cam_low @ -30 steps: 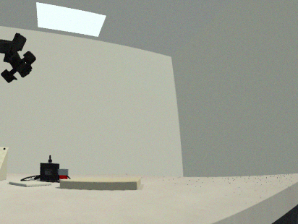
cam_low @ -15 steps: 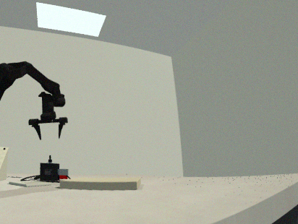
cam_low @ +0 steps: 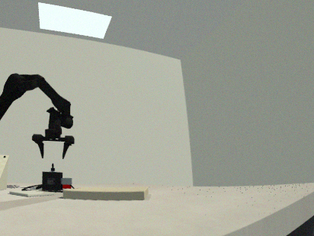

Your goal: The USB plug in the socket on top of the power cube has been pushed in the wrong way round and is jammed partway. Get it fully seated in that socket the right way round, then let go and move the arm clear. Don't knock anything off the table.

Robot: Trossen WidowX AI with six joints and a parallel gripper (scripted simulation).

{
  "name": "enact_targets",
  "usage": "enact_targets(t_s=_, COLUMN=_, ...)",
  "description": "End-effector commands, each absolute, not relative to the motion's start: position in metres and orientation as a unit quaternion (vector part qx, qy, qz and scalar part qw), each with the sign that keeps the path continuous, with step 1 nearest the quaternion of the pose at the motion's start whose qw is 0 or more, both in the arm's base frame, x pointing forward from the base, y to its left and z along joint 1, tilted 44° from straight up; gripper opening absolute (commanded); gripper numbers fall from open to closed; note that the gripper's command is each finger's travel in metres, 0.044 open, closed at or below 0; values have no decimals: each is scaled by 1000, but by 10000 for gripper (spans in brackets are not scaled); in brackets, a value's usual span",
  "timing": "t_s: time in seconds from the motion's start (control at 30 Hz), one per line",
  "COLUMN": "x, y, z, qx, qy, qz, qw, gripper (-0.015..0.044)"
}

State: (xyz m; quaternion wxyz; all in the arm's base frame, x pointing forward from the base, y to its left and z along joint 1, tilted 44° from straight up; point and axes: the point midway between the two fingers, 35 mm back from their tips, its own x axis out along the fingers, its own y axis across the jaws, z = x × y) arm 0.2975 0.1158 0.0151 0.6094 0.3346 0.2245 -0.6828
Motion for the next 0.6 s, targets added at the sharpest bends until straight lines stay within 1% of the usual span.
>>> enact_targets(t_s=0.0, x=298, y=114, z=13, qx=336, qy=222, qz=-682, qw=610, gripper=440)
enact_targets(t_s=0.57, x=298, y=102, z=1, qx=336, qy=222, qz=-682, qw=610, gripper=440)
